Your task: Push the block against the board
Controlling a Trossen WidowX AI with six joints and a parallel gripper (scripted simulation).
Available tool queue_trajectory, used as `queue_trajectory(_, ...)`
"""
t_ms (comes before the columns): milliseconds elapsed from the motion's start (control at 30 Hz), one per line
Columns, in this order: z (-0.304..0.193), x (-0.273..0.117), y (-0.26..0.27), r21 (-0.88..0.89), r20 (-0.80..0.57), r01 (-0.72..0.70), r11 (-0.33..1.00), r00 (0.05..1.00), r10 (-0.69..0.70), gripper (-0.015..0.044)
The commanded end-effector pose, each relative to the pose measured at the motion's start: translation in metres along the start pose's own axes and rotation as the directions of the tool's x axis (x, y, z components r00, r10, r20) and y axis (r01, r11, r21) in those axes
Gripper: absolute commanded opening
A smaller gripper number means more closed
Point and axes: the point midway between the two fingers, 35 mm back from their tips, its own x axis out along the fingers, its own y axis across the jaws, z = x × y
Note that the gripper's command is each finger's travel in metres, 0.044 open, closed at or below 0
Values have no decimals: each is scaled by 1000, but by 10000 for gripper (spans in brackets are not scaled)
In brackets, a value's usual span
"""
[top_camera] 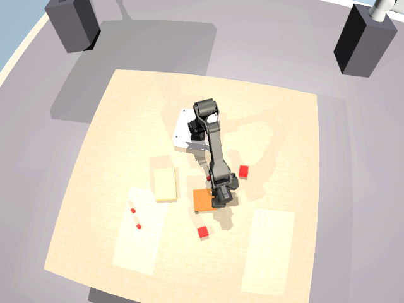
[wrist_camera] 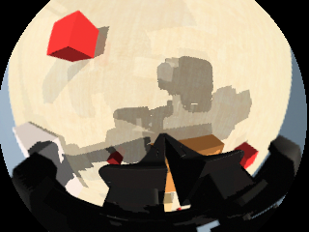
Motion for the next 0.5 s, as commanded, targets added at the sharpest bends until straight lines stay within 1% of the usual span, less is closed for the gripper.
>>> queue_trajectory(0, -4, 1, 0, 1, -6, 0, 1000, 1000, 0, 0)
queue_trajectory(467, 15, 1, -1, 1, -5, 0, 1000, 1000, 0, 0)
